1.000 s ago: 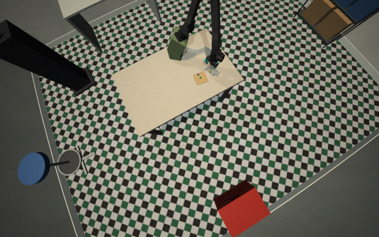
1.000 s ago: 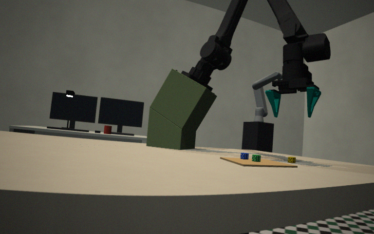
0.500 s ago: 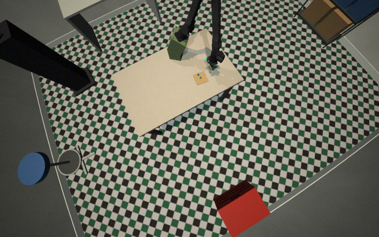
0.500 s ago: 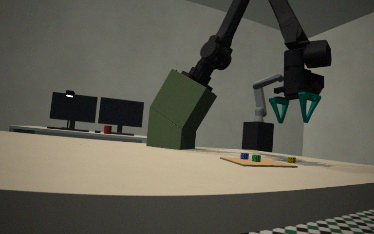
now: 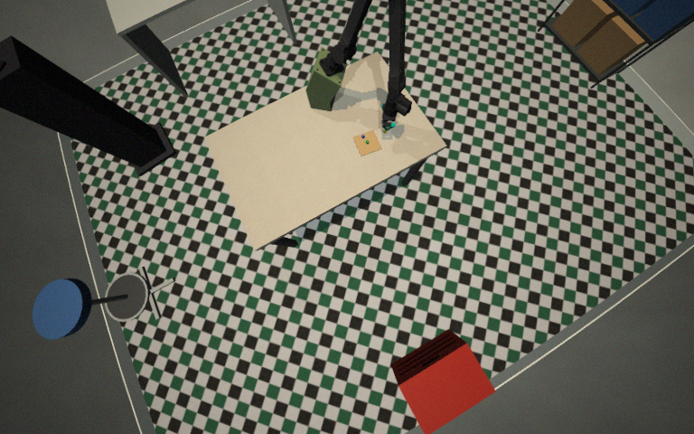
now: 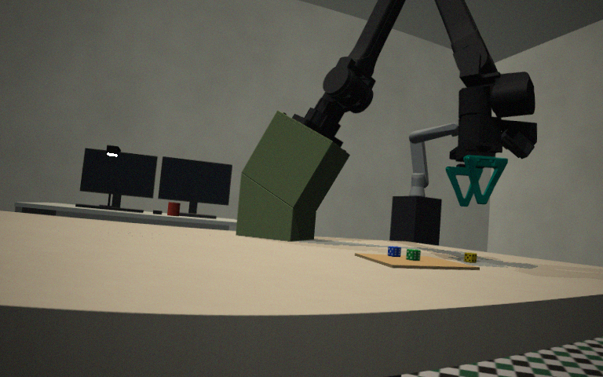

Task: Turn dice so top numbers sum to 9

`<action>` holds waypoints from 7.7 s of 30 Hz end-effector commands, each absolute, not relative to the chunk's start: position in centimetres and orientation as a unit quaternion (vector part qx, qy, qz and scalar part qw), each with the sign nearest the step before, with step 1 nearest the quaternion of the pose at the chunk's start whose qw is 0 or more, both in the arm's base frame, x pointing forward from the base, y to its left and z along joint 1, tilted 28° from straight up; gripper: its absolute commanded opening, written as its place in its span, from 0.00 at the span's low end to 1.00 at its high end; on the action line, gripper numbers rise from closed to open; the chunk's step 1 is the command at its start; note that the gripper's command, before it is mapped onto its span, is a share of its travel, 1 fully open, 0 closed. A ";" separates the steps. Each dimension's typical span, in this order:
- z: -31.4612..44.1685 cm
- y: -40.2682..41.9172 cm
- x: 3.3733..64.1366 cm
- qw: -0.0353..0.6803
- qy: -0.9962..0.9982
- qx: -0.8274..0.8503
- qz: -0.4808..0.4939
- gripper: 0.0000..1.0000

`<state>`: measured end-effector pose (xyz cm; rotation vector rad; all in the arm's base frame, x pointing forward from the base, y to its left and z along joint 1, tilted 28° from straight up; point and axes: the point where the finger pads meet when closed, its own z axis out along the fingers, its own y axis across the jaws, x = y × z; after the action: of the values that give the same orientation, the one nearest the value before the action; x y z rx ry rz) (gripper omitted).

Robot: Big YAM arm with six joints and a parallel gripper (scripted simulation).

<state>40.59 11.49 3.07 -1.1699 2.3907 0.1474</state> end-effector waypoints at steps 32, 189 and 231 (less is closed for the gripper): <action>2.6 13.0 42.3 0.209 0.966 0.001 0.156 0.30; -3.0 14.9 43.6 0.192 0.969 -0.001 0.153 0.30; -3.2 14.8 43.1 0.193 0.969 -0.001 0.153 0.30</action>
<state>43.09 14.55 -3.21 -0.0137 2.7257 0.4263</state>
